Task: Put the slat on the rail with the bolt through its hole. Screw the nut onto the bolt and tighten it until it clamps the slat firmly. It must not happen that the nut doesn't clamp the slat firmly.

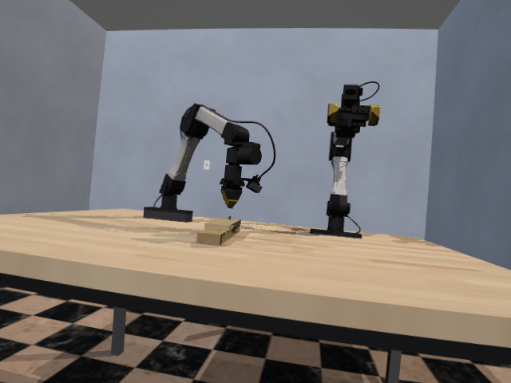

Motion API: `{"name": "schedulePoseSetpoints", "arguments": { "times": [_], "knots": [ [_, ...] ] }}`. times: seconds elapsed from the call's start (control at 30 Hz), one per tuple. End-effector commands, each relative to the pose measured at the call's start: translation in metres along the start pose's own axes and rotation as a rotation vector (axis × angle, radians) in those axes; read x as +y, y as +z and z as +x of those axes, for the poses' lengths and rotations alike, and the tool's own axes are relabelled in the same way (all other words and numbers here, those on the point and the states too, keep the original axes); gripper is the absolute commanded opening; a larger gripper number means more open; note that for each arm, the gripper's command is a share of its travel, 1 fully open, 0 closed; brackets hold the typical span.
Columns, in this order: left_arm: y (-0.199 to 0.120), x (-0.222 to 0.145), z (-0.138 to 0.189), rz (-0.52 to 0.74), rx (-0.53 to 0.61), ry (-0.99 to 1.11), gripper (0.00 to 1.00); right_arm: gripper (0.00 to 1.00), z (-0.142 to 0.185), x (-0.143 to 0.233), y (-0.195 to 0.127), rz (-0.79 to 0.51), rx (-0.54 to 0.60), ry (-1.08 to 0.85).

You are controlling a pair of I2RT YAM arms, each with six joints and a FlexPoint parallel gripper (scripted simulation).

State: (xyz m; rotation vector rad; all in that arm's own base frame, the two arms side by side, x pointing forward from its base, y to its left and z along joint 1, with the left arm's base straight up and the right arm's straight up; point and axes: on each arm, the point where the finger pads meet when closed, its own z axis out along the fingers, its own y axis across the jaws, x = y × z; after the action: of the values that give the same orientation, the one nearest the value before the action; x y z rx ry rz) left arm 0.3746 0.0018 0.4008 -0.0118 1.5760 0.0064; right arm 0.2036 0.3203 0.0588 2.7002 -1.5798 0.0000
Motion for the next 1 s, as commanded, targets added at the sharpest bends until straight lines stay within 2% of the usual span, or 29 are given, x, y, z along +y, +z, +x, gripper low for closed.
{"name": "schedulePoseSetpoints", "arguments": {
  "times": [0.0, 0.97],
  "knots": [
    [0.000, -0.002, -0.006, 0.012, -0.018, 0.003, 1.00, 0.14, -0.001, -0.004, -0.007, 0.018, -0.010, 0.006],
    [0.000, -0.002, -0.006, 0.012, -0.018, 0.003, 1.00, 0.14, -0.001, -0.005, 0.010, 0.017, -0.010, 0.006]
  ]
}}
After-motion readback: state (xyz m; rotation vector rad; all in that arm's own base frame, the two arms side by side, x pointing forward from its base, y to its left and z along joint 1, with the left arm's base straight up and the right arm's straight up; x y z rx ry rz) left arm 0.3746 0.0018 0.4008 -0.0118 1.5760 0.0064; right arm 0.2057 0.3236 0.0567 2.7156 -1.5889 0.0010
